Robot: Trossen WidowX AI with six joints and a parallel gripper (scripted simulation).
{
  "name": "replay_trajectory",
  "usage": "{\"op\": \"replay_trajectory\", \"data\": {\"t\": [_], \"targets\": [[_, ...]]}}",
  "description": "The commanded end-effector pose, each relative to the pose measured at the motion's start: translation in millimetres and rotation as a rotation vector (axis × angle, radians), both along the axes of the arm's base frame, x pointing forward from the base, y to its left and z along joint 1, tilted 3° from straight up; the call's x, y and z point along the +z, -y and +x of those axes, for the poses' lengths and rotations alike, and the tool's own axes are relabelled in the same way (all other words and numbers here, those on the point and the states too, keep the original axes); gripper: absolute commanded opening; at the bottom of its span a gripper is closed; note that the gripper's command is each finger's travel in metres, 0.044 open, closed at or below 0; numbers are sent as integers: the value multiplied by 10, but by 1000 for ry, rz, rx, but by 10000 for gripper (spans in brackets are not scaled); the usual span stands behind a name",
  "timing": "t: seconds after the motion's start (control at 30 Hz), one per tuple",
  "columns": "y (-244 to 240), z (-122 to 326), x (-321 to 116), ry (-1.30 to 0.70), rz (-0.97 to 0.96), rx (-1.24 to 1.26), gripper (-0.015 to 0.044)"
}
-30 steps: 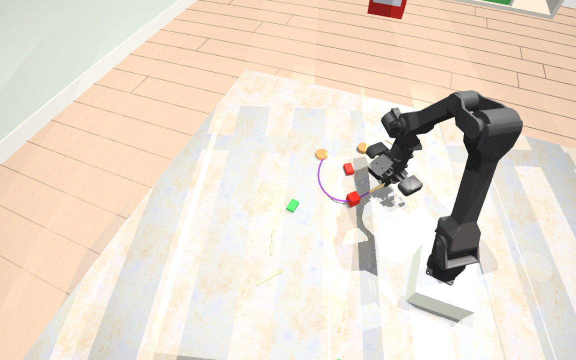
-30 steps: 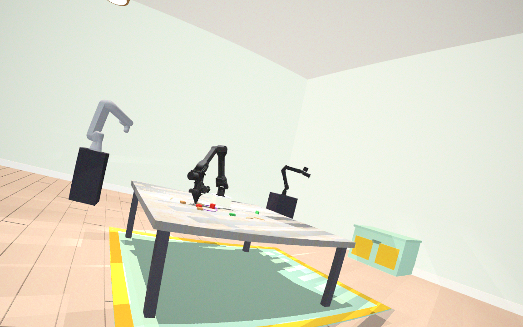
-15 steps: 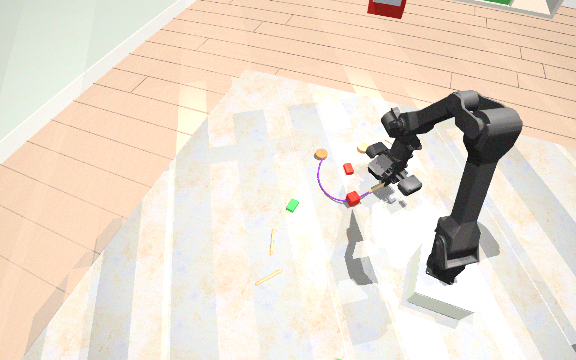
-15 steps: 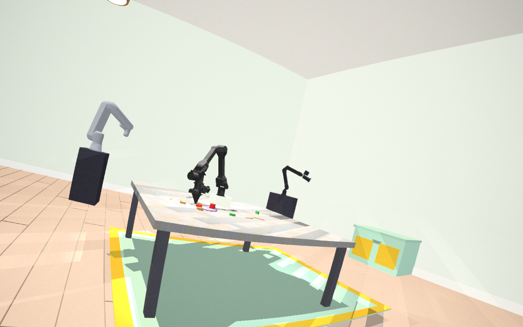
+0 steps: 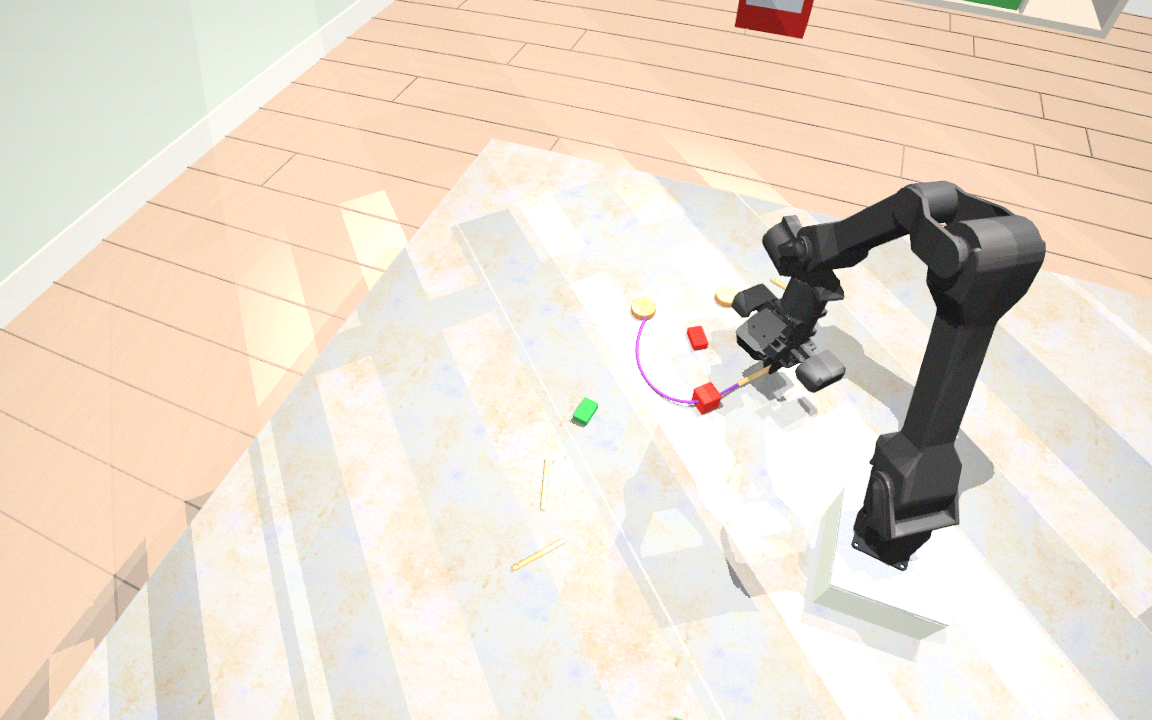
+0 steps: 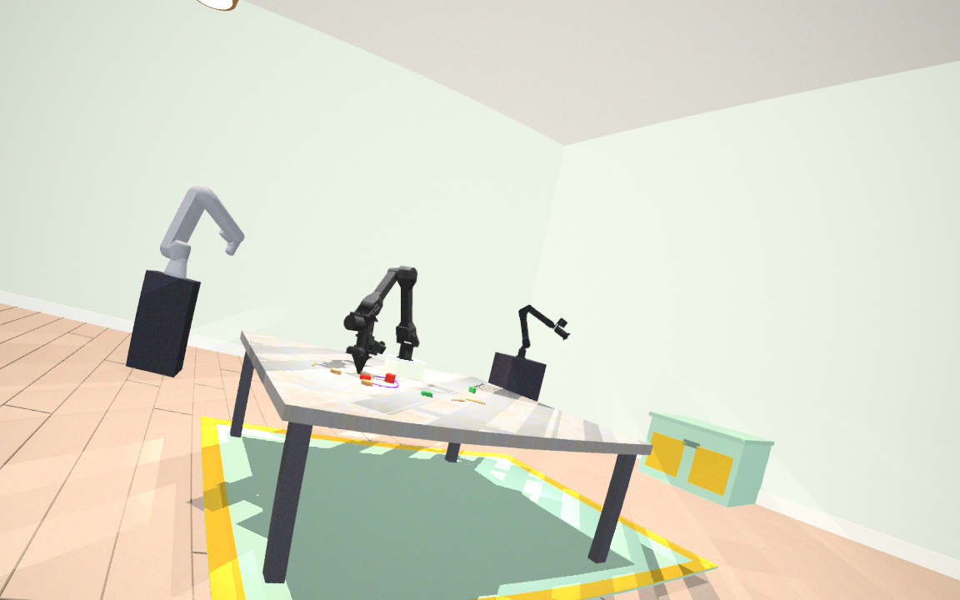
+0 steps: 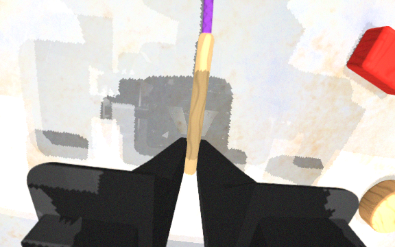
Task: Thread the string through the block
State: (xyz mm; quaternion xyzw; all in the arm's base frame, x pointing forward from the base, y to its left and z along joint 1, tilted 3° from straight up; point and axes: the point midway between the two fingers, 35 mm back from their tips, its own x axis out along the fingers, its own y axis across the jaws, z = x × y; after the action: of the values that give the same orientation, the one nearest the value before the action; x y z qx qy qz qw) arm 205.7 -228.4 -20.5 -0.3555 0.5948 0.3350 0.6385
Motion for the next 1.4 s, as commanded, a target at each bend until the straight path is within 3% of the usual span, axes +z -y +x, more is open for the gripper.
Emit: {"op": "replay_trajectory", "data": {"t": [0.0,0.7,0.97,1.13,1.3,1.37], "targets": [[-17,-12,-26,-4,7,3,0],[-17,-12,-26,-4,7,3,0],[5,9,99,1,0,0,210],[-38,7,776,8,-2,1,210],[-42,5,802,9,-2,1,210],[-19,20,777,17,-13,3,263]]}}
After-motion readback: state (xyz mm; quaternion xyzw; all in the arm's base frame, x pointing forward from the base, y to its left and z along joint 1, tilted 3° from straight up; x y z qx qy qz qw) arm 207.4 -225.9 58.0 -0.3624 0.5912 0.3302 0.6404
